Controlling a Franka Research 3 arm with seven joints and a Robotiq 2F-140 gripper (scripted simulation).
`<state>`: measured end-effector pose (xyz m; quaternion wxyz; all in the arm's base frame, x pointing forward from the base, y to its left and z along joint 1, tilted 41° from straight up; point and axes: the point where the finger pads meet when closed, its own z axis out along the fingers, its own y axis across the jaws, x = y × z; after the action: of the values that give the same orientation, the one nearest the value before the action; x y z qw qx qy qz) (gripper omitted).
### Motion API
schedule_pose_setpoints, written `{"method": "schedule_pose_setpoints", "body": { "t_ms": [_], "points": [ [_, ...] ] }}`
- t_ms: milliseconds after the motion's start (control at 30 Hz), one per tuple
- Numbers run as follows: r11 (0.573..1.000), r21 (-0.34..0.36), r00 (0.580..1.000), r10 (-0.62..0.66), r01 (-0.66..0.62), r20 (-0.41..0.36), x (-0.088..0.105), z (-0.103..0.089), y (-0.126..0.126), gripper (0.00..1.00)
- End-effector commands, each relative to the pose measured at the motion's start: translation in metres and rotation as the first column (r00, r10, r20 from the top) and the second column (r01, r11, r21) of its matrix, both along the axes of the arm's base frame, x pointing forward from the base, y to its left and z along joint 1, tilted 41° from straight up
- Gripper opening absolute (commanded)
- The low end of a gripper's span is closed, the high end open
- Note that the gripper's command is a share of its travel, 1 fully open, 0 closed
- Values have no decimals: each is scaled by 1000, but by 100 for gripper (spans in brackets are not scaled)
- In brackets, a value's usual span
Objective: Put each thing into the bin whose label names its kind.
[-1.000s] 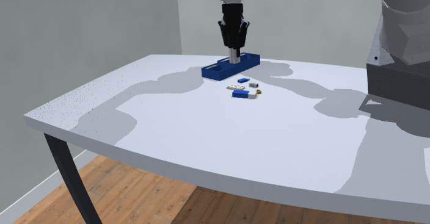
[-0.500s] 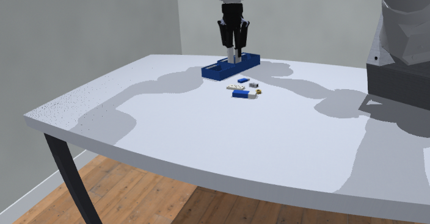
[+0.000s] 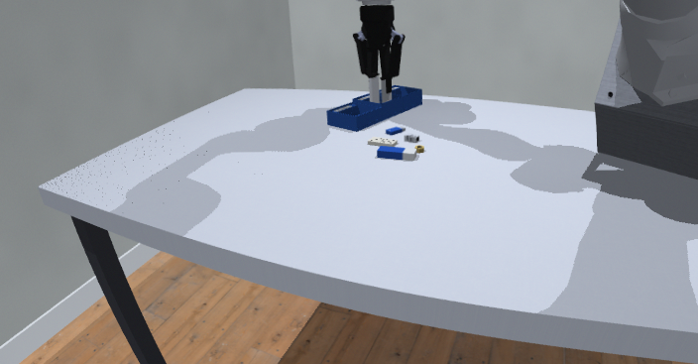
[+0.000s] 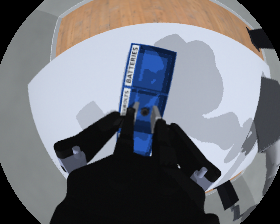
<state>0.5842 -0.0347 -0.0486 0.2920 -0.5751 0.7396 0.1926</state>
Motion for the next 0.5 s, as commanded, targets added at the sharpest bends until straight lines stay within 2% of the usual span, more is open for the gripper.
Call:
{"method": "schedule_pose_setpoints", "body": {
  "t_ms": [0, 467],
  "points": [
    [1000, -1, 1000, 3, -3, 3, 0, 4, -1, 19],
    [1000, -1, 1000, 3, -3, 3, -4, 16, -11, 19]
  ]
}}
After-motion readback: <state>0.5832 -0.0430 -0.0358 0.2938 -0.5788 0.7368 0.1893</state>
